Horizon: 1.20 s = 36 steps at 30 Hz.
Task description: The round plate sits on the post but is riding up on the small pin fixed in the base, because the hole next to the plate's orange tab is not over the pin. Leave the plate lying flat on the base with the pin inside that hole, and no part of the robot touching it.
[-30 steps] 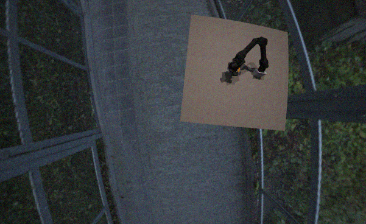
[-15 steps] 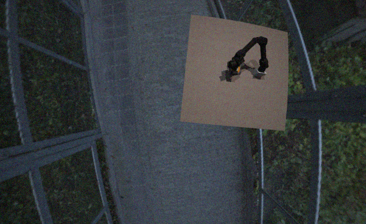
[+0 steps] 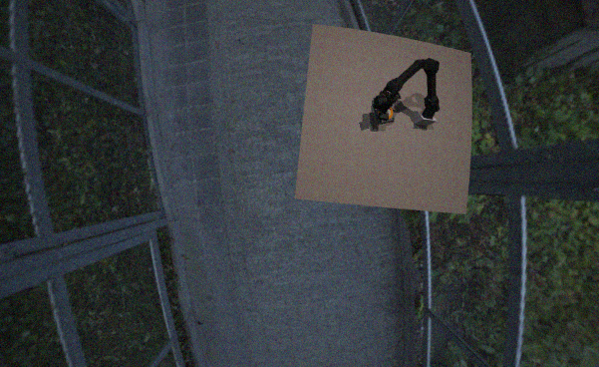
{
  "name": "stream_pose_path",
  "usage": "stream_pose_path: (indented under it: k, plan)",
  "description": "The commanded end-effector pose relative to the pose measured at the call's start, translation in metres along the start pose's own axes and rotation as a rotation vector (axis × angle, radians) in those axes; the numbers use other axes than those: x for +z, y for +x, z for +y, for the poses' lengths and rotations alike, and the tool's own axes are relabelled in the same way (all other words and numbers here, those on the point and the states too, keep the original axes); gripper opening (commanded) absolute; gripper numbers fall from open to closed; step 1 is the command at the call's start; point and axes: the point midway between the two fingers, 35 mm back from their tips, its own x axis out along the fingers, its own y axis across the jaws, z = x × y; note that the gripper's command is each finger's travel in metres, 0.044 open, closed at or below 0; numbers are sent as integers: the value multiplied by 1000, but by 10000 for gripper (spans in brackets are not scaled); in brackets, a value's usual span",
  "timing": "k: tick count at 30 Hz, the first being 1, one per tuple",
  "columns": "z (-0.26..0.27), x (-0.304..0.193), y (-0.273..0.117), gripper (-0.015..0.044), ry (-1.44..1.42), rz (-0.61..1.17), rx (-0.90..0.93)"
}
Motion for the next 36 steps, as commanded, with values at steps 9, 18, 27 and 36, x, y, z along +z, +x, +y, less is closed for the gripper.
stream_pose_path:
  k: [9, 18, 27, 36]
  plan:
    - [-16, -5, 0, 0, -4, 4, -11]
    - [-27, -10, -1, 0, -4, 5, -11]
    - [-34, -16, -2, 0, -5, 5, -11]
    - [-38, -20, -3, 0, -5, 5, -12]
